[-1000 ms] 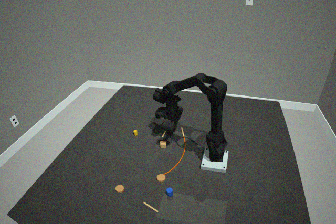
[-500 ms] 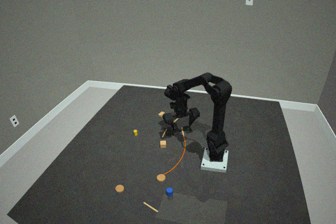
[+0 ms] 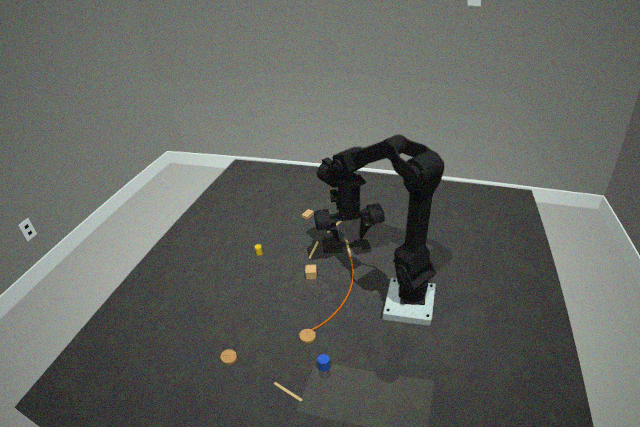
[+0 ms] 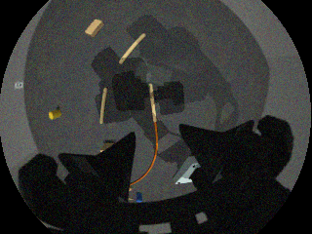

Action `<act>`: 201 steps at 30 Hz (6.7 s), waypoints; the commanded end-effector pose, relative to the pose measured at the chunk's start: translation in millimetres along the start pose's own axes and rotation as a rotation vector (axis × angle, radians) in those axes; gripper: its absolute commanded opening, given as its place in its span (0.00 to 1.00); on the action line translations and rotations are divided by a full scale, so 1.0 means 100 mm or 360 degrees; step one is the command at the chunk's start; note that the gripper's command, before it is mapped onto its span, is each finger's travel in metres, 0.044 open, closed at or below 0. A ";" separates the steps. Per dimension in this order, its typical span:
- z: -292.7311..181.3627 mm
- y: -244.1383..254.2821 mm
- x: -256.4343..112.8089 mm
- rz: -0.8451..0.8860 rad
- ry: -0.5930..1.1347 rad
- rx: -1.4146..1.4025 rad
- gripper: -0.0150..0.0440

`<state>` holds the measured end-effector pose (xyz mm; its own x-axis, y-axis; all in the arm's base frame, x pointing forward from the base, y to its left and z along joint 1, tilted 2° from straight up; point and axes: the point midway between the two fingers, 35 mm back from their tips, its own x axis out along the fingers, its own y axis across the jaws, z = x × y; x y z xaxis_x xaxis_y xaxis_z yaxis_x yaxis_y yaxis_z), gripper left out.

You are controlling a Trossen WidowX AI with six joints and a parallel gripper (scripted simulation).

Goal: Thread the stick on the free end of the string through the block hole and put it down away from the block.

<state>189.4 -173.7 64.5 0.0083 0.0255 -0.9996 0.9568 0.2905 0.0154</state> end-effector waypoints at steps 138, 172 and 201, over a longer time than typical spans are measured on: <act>0.01 0.00 0.05 0.0003 -0.0006 0.0005 0.25; -0.12 0.19 0.03 -0.0043 0.0045 0.0299 0.25; -0.36 0.50 0.03 -0.0124 0.0070 0.0738 0.25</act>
<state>223.8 -127.8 63.5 -0.0623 0.0651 -0.9959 0.9874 -0.1413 -0.0710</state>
